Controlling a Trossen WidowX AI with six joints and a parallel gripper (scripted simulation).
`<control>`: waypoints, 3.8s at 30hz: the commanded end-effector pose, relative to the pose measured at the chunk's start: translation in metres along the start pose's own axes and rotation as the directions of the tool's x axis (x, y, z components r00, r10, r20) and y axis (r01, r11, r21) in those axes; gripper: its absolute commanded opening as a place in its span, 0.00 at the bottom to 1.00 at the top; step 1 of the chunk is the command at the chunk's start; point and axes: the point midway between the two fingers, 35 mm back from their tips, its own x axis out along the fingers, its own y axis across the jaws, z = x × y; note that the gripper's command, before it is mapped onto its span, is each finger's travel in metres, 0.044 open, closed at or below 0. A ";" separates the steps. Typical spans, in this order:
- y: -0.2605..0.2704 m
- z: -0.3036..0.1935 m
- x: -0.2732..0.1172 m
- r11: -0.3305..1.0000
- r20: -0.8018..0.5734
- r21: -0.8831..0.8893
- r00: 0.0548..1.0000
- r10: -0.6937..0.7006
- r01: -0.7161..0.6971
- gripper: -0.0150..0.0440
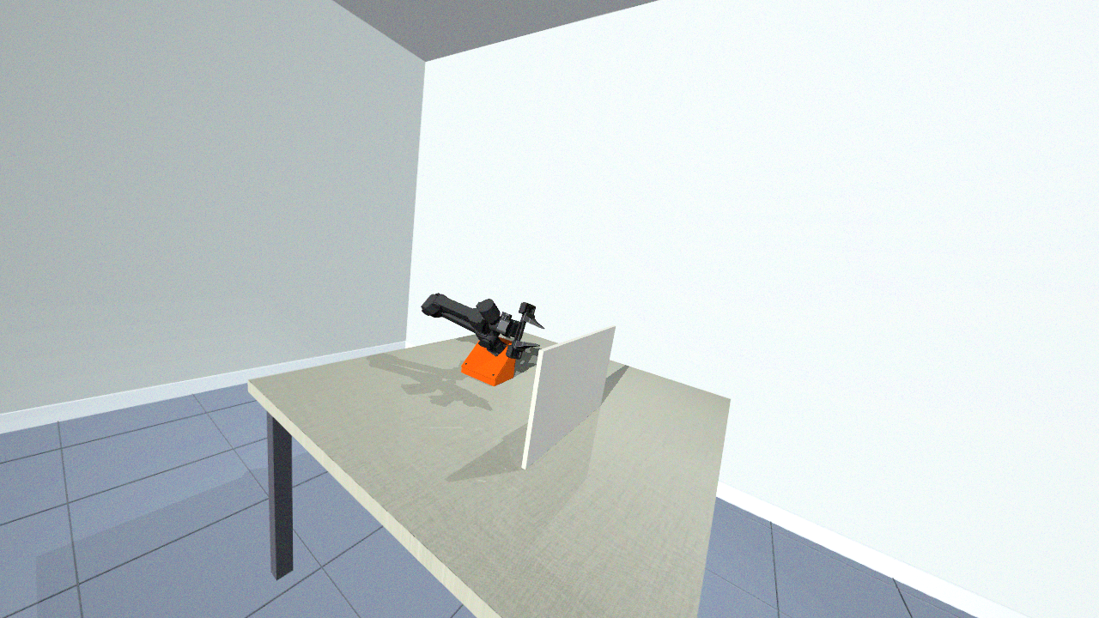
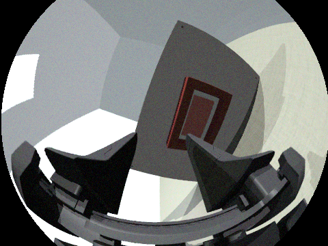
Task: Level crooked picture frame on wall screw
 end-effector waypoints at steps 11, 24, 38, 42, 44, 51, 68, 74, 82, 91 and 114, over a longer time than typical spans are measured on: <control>-0.042 -0.009 0.004 0.984 -0.016 0.177 1.000 -0.015 0.017 0.69; -0.044 -0.004 0.001 0.984 -0.016 0.177 1.000 -0.015 0.017 0.69; -0.044 0.000 0.066 0.984 -0.014 0.177 1.000 -0.014 0.016 0.69; -0.045 -0.005 0.080 0.984 -0.014 0.177 1.000 -0.013 0.016 0.69; -0.045 -0.005 0.080 0.984 -0.014 0.177 1.000 -0.013 0.016 0.69; -0.045 -0.005 0.080 0.984 -0.014 0.177 1.000 -0.013 0.016 0.69; -0.045 -0.004 0.100 0.984 -0.013 0.177 1.000 -0.013 0.015 0.69; -0.045 -0.005 0.109 0.984 -0.012 0.177 1.000 -0.013 0.015 0.69; -0.046 -0.006 0.120 0.984 -0.012 0.177 1.000 -0.012 0.014 0.69; -0.046 -0.006 0.120 0.984 -0.012 0.177 1.000 -0.012 0.014 0.69; -0.046 -0.005 0.120 0.984 -0.012 0.177 1.000 -0.012 0.014 0.69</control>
